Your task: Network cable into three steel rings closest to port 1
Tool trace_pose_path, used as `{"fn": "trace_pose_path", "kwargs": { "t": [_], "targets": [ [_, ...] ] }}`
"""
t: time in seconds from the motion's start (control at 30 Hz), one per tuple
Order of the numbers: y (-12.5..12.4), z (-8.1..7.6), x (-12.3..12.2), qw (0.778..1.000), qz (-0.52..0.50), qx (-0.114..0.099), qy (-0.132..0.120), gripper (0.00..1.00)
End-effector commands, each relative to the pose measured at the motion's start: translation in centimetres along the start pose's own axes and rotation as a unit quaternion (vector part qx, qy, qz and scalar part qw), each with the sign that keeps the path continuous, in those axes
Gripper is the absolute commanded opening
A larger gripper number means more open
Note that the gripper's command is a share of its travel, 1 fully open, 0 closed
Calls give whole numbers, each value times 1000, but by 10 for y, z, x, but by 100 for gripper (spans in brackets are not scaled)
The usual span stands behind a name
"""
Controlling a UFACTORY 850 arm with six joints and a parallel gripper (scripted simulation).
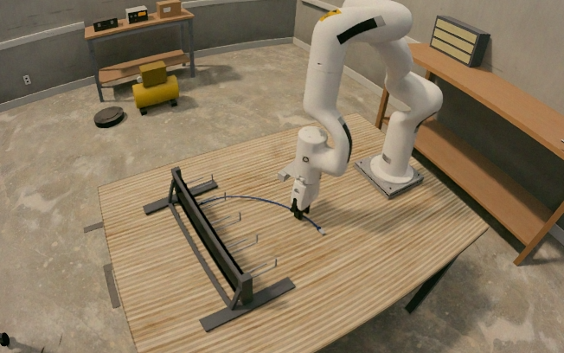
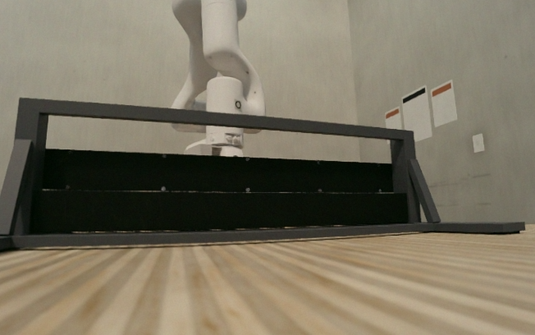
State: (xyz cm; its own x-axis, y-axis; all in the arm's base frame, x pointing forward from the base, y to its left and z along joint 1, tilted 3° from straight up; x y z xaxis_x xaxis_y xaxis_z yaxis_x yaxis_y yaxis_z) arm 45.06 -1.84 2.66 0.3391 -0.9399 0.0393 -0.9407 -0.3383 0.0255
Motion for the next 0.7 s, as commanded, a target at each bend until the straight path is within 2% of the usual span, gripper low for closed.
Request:
{"fn": "trace_pose_path", "kwargs": {
  "t": [0.0,0.1,0.13,0.67],
  "targets": [
    [-1,-1,0,1000,0,1,0,35],
    [-1,-1,0,1000,0,1,0,35],
    [-1,-1,0,1000,0,1,0,0],
    [-1,-1,0,1000,0,1,0,0]
  ]
}}
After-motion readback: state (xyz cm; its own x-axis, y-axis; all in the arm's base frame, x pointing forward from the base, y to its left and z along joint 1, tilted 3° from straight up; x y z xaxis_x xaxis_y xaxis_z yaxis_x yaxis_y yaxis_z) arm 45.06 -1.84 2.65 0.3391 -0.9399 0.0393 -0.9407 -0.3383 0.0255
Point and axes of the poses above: the point where the finger pads meet when closed, its own z axis out along the fingers, its own y axis across the jaws, x = y × z, the point moved 4 cm from there along -z, back along the fingers, and after that the axes turned 3 degrees about -z, right-handed, at the moved point
